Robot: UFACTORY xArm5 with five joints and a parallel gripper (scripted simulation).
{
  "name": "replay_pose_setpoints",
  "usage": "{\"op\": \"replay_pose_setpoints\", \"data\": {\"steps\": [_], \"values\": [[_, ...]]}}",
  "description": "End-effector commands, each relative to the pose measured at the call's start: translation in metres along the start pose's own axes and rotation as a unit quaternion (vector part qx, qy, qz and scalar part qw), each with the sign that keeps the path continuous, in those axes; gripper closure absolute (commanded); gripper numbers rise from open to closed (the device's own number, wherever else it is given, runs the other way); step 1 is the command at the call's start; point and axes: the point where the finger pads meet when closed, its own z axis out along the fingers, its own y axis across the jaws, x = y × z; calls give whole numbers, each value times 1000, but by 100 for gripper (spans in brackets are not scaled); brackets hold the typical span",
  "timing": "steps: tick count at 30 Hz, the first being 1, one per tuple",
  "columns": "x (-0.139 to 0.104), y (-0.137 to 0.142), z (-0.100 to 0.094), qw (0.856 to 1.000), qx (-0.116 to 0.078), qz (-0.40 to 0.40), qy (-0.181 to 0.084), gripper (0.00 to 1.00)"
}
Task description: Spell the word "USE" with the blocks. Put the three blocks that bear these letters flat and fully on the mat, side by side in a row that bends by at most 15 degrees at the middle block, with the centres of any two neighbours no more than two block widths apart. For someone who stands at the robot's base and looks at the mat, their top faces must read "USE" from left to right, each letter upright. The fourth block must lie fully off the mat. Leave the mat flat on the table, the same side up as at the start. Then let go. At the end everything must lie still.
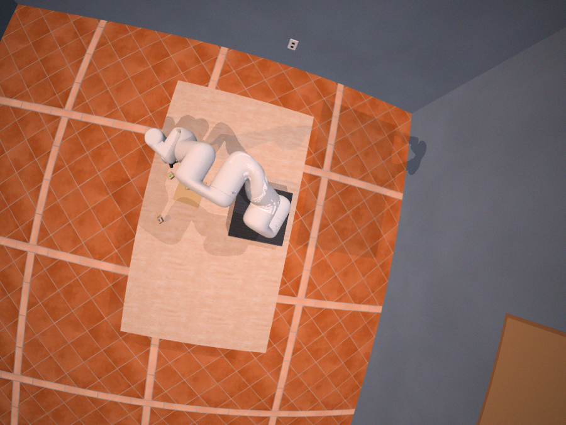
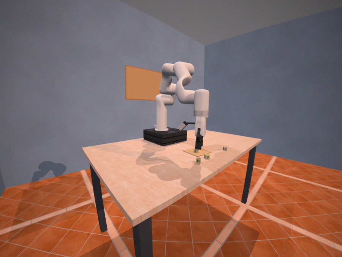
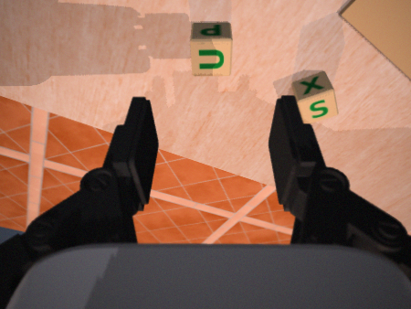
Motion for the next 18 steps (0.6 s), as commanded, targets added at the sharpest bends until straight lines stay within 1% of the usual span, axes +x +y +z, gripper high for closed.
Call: {"op": "replay_pose_setpoints", "data": {"steps": [1, 18], "values": [[-1, -1, -2, 1000, 2, 0, -2, 37], [-1, -1, 0, 1000, 2, 0, -2, 37]]}}
